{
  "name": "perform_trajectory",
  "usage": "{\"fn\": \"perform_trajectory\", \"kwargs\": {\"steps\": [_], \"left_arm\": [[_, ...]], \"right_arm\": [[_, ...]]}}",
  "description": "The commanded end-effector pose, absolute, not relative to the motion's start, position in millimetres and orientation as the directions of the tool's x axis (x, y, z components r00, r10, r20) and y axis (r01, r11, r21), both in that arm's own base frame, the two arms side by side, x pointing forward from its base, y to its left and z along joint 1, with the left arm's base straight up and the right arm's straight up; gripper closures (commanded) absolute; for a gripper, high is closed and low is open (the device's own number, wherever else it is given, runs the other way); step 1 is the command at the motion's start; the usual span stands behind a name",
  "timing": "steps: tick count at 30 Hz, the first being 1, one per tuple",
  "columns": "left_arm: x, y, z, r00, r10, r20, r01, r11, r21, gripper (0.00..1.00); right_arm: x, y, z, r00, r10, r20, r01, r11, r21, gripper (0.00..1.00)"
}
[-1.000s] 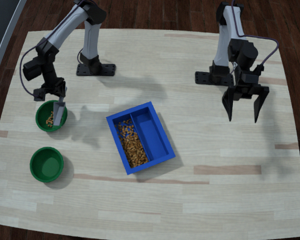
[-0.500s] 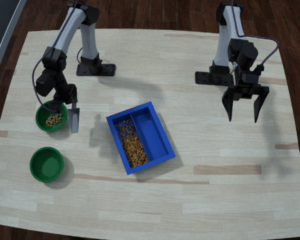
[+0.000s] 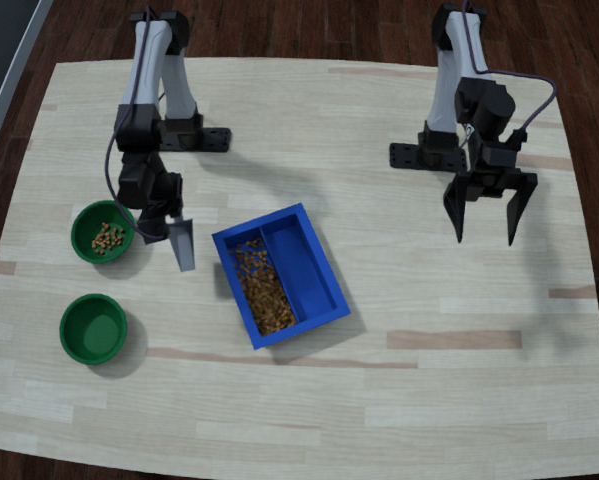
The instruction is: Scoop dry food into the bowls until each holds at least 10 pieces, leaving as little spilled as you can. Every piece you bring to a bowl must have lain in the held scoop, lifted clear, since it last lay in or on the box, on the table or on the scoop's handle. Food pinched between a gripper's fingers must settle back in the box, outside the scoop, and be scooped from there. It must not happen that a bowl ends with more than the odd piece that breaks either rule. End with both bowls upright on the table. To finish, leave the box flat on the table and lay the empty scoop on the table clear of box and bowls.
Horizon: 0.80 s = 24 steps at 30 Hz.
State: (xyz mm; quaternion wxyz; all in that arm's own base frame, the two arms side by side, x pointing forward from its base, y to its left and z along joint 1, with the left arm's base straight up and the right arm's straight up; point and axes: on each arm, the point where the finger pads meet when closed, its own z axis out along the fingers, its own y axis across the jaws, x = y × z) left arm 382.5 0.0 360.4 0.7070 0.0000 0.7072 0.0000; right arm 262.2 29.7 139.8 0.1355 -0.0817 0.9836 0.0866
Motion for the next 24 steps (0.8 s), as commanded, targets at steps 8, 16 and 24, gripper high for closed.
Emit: {"fn": "perform_trajectory", "kwargs": {"steps": [8,16,24], "left_arm": [[380.2,0.0,376.0,0.038,-0.001,-0.999,0.0,1.0,-0.001,0.0],[380.2,0.0,376.0,0.038,-0.001,-0.999,0.0,1.0,-0.001,0.0],[380.2,0.0,376.0,0.038,-0.001,-0.999,0.0,1.0,-0.001,0.0]], "right_arm": [[267.3,71.9,156.2,-0.944,-0.208,-0.256,-0.235,0.969,0.081,1.0],[259.1,119.3,163.1,-0.921,-0.306,-0.24,-0.323,0.946,0.031,1.0],[249.9,143.5,172.9,-0.899,-0.358,-0.253,-0.37,0.929,0.002,1.0]]}}
